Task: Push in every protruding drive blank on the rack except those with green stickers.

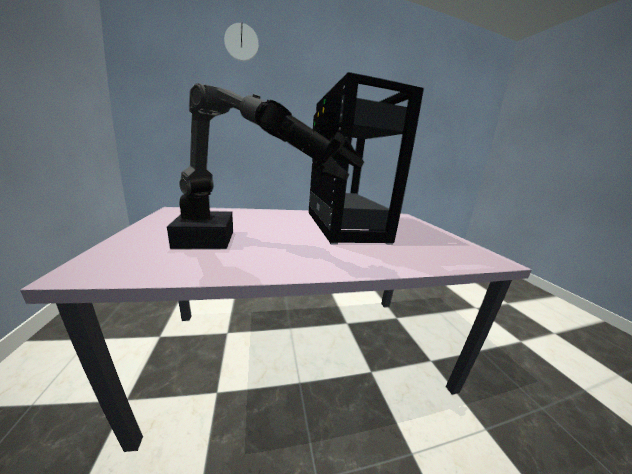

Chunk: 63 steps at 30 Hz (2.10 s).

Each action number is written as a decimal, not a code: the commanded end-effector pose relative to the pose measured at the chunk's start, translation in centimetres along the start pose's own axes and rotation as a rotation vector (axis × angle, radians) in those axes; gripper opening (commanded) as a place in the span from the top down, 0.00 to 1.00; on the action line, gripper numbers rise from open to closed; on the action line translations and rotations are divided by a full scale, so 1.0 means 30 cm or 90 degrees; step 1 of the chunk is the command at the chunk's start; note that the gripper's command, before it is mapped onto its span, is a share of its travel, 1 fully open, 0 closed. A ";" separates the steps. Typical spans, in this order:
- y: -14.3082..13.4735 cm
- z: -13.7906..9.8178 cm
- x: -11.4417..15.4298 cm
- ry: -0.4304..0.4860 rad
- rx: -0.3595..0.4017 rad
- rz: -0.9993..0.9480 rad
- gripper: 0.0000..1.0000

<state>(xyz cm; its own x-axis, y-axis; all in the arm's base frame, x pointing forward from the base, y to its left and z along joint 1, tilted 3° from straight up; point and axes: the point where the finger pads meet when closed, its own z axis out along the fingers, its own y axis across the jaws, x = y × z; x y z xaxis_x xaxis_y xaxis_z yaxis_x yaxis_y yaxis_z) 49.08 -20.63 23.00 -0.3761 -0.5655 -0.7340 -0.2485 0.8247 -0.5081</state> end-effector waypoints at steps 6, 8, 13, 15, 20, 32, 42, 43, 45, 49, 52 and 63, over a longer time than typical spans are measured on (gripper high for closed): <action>-0.002 -0.002 -0.002 -0.001 0.001 -0.001 0.00; -0.002 -0.002 -0.002 -0.001 0.001 -0.001 0.00; -0.002 -0.002 -0.002 -0.001 0.001 -0.001 0.00; -0.002 -0.002 -0.002 -0.001 0.001 -0.001 0.00; 0.005 -0.003 -0.006 0.000 -0.001 0.002 0.00; 0.211 -0.073 -0.090 0.033 -0.073 0.079 0.00; 0.533 -0.256 -0.135 0.129 -0.142 0.204 0.00; 0.566 -0.280 -0.132 0.142 -0.145 0.219 0.00; 0.625 -0.330 -0.122 0.166 -0.145 0.246 0.00; 0.699 -0.399 -0.097 0.197 -0.138 0.283 0.00; 0.736 -0.439 -0.079 0.214 -0.129 0.305 0.00; 0.823 -0.553 -0.006 0.247 -0.085 0.373 0.00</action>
<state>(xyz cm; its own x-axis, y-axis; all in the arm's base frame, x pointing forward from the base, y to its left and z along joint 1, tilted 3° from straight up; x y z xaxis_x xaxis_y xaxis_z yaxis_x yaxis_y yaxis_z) 28.37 -0.05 18.12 -0.7654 -0.0092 -0.6435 -0.0112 0.9999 -0.0010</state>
